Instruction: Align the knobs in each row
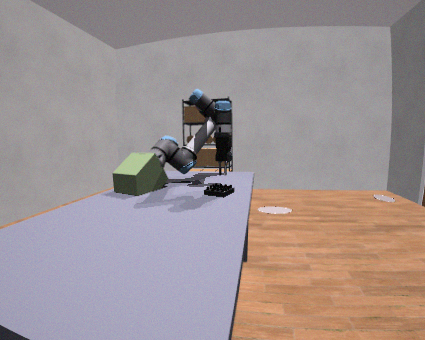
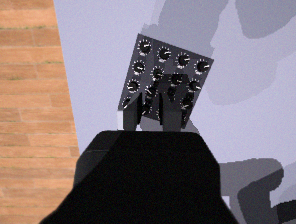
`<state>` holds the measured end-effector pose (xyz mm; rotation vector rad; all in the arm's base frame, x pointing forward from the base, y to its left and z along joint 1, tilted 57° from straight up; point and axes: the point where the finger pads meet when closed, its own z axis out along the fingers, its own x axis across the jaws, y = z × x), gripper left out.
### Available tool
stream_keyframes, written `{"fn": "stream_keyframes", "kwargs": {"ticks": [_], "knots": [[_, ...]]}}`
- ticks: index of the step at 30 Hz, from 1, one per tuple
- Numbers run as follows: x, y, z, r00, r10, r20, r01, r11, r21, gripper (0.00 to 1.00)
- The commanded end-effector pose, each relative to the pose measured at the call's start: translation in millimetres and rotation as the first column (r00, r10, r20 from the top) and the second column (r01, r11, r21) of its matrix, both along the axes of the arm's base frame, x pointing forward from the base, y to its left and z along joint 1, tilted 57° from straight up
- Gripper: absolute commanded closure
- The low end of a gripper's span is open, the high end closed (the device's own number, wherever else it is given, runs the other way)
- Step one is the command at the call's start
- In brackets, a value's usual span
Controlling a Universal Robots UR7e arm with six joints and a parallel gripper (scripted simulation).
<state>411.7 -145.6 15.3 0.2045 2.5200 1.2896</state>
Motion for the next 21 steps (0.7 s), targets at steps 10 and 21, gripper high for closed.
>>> {"fn": "stream_keyframes", "kwargs": {"ticks": [10,21], "knots": [[0.2,-0.3,-0.1,1.000,-0.001,0.000,0.001,1.000,-0.001,0.54],[1.7,3.1,-2.5,1.000,-0.001,0.000,0.001,1.000,-0.001,0.54]]}}
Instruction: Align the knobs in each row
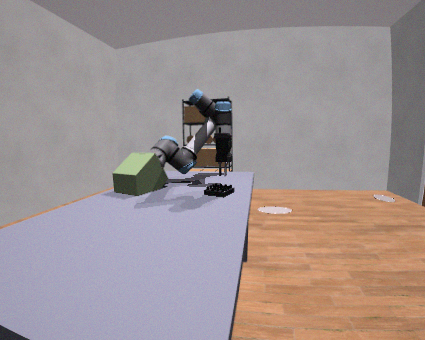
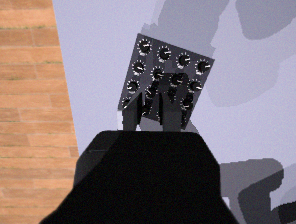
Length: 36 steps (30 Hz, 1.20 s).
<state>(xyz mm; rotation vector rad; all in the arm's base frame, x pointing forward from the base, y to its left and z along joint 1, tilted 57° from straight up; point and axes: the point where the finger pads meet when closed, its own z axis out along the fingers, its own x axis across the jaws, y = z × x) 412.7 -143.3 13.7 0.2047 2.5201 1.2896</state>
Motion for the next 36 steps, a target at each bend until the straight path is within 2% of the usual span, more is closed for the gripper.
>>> {"fn": "stream_keyframes", "kwargs": {"ticks": [1,36], "knots": [[1.0,1.4,-1.4,1.000,-0.001,0.000,0.001,1.000,-0.001,0.54],[13.1,28.7,-20.9,1.000,-0.001,0.000,0.001,1.000,-0.001,0.54]]}}
